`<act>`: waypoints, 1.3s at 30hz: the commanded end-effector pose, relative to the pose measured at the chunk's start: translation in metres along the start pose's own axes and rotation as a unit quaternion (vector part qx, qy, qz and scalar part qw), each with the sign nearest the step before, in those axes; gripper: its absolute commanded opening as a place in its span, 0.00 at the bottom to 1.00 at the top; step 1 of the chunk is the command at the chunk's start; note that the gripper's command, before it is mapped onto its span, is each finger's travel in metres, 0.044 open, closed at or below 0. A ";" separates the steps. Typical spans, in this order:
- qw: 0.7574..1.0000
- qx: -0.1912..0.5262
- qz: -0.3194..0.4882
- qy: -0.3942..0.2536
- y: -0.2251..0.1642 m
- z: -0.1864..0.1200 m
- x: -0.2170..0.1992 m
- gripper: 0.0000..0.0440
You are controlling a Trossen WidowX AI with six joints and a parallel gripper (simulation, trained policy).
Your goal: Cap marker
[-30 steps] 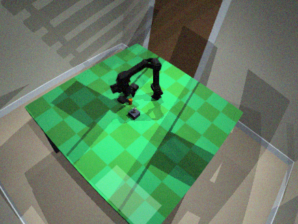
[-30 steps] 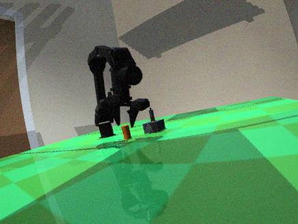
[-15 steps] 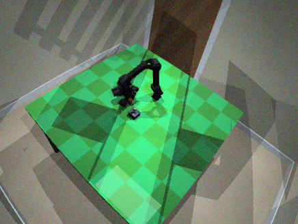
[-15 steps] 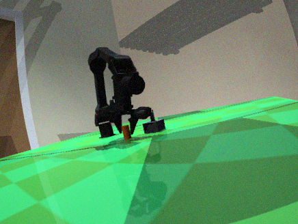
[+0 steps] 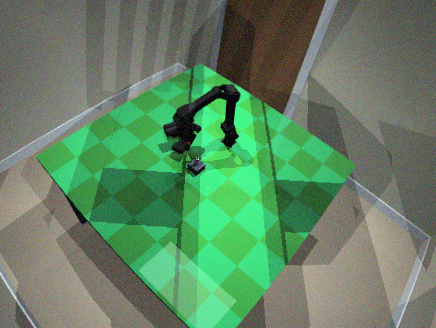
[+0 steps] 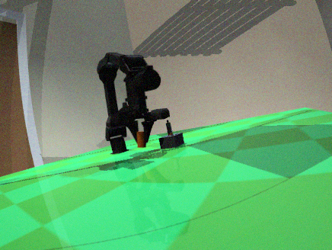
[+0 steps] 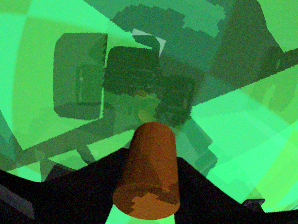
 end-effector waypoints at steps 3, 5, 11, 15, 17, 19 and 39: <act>0.999 -0.019 -0.013 0.035 -0.003 -0.024 0.004 0.19; 0.999 -0.022 -0.016 0.043 -0.006 -0.031 0.005 0.19; 0.997 -0.025 -0.024 0.062 -0.019 -0.049 0.010 0.18; 0.997 -0.023 -0.028 0.071 -0.031 -0.058 0.014 0.17; 0.997 -0.022 -0.030 0.074 -0.037 -0.063 0.016 0.17; 0.996 -0.022 -0.032 0.077 -0.043 -0.067 0.018 0.16; 0.996 -0.010 -0.060 0.062 -0.110 -0.089 0.029 0.08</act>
Point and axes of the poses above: the point midway between the two fingers, 35 mm back from their tips, its own z axis out along the fingers, its own x axis across the jaws, y = z × x, the point moved 10 cm from there along -z, back along the fingers, and after that the axes turned 11 degrees about z, right-handed, at the moved point
